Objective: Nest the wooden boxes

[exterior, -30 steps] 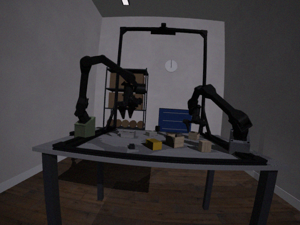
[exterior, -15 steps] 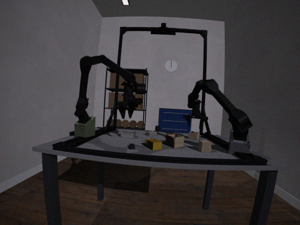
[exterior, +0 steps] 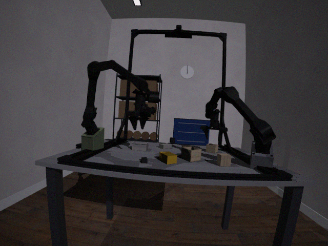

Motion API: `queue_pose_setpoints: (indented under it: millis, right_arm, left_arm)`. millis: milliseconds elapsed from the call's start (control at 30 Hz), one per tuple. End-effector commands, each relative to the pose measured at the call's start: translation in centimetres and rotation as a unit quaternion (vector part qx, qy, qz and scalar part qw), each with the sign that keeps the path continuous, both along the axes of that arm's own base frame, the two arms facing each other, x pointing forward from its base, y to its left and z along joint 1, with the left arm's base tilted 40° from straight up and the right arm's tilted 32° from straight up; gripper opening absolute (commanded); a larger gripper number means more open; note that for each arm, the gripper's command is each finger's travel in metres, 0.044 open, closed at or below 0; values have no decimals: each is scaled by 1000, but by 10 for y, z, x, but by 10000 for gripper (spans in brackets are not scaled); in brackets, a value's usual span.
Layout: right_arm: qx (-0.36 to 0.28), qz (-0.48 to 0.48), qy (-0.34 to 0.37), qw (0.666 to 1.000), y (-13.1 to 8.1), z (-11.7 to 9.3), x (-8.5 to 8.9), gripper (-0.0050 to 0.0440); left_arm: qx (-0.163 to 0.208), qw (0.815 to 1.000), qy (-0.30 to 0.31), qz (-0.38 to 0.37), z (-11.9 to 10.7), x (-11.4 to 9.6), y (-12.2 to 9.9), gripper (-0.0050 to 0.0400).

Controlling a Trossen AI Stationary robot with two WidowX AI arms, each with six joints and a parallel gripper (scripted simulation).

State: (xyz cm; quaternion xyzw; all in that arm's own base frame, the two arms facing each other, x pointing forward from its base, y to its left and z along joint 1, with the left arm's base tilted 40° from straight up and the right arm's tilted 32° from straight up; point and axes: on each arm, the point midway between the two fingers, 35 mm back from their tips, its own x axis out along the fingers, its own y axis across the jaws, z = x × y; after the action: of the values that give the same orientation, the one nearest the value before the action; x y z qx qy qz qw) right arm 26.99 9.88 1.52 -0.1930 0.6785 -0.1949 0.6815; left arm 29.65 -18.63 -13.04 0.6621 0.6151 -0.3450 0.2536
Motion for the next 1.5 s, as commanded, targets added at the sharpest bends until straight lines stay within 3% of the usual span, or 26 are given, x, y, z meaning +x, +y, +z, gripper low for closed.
queue_pose_setpoints:
  millis: [0, 767, 1033, 1233, 1467]
  right_arm:
    - [1, 1, 2, 1000, 0, 0, 0, 400]
    - [1, 1, 2, 1000, 0, 0, 0, 400]
    - [1, 1, 2, 1000, 0, 0, 0, 400]
    - [1, 1, 2, 1000, 0, 0, 0, 400]
    - [1, 1, 2, 1000, 0, 0, 0, 400]
  left_arm:
    - [-1, 1000, 3, 0, -1, -1, 1, 400]
    - [0, 1000, -3, 4, 0, 0, 0, 400]
    - [0, 995, -63, 76, 0, 0, 0, 400]
    - [-1, 979, -131, 159, 0, 0, 0, 400]
    - [-2, 913, -261, 315, 0, 0, 0, 400]
